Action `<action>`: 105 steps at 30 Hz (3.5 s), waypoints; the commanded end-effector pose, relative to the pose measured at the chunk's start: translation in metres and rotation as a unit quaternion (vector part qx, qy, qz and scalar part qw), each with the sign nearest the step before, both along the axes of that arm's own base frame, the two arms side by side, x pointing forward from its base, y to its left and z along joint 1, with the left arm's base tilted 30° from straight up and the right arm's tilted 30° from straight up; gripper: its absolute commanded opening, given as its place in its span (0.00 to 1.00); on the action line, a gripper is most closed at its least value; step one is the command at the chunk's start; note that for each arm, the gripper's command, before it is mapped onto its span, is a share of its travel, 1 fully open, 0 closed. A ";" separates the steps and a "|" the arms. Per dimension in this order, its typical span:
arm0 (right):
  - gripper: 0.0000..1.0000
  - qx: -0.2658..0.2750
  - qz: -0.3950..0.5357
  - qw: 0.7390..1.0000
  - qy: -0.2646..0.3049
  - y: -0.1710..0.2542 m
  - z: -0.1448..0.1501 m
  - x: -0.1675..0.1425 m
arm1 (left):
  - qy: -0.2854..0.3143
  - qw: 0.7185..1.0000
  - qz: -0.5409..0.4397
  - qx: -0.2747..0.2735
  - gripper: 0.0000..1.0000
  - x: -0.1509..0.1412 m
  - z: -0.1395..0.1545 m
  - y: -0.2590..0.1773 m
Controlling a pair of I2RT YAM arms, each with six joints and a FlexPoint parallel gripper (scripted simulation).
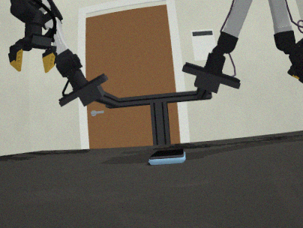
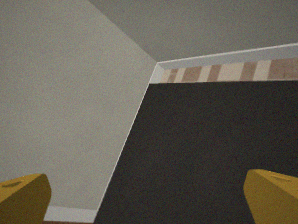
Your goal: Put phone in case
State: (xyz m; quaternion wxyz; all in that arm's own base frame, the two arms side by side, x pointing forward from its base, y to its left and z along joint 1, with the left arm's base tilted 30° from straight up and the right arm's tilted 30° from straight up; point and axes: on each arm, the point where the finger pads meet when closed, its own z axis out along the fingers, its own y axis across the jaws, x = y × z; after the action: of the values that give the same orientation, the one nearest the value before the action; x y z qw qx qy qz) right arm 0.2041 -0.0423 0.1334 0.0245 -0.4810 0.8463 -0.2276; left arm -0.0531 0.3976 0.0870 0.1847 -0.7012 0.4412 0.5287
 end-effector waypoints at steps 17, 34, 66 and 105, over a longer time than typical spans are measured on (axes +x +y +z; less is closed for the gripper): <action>1.00 0.001 0.002 1.000 -0.006 0.001 0.003 0.002 | -0.001 1.000 0.004 0.011 1.00 -0.002 0.007 0.002; 1.00 0.008 -0.045 0.997 -0.067 0.034 -0.007 0.000 | -0.028 0.989 -0.137 -0.046 0.00 0.115 -0.035 -0.001; 1.00 0.277 0.051 0.917 -0.283 0.182 -0.054 -0.108 | 0.121 0.636 -0.703 -0.295 0.00 0.388 -0.210 -0.445; 1.00 0.354 0.169 0.878 -0.273 0.183 -0.074 -0.143 | 0.231 0.556 -0.739 -0.303 0.36 0.340 -0.257 -0.482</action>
State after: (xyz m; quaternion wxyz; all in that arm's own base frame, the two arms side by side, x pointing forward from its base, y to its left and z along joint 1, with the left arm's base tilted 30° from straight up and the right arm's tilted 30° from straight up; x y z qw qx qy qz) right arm 0.0594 0.1411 0.0589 0.4549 -0.4914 0.7424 -0.0209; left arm 0.2755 -0.0795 -0.1691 0.1659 0.0019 0.9664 0.1961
